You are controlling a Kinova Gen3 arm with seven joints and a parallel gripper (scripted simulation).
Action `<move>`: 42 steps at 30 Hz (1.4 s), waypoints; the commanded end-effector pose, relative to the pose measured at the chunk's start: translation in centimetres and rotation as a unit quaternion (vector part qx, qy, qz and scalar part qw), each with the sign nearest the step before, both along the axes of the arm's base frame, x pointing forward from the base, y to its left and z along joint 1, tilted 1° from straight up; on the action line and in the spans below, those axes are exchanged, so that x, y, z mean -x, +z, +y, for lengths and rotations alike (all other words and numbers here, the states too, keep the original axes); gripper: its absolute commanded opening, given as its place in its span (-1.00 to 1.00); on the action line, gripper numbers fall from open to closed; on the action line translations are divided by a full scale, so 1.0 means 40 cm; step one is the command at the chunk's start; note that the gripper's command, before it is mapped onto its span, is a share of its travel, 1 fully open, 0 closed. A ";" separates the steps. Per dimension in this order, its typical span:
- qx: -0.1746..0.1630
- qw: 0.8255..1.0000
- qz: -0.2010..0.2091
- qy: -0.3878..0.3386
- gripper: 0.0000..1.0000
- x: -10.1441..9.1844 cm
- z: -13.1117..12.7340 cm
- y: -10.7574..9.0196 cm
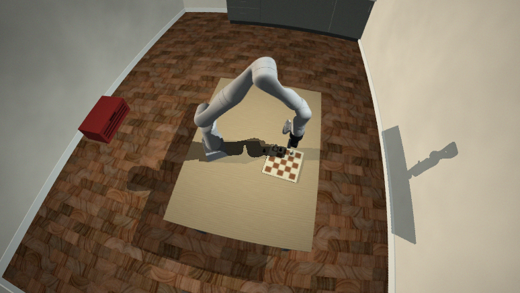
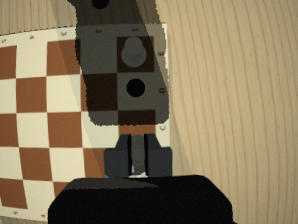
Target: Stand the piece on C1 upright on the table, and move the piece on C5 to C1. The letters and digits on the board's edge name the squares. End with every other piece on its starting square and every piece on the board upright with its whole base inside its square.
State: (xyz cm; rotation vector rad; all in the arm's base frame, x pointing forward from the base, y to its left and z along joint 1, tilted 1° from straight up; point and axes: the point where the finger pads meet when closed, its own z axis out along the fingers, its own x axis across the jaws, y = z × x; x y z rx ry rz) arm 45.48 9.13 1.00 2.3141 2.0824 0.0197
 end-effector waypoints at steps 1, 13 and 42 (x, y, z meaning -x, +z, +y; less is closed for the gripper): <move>0.001 1.000 0.009 0.001 -1.00 0.013 0.000 -0.047; 0.001 1.000 0.009 0.001 -1.00 0.012 -0.001 -0.138; 0.001 1.000 0.009 0.001 -1.00 0.012 -0.001 -0.147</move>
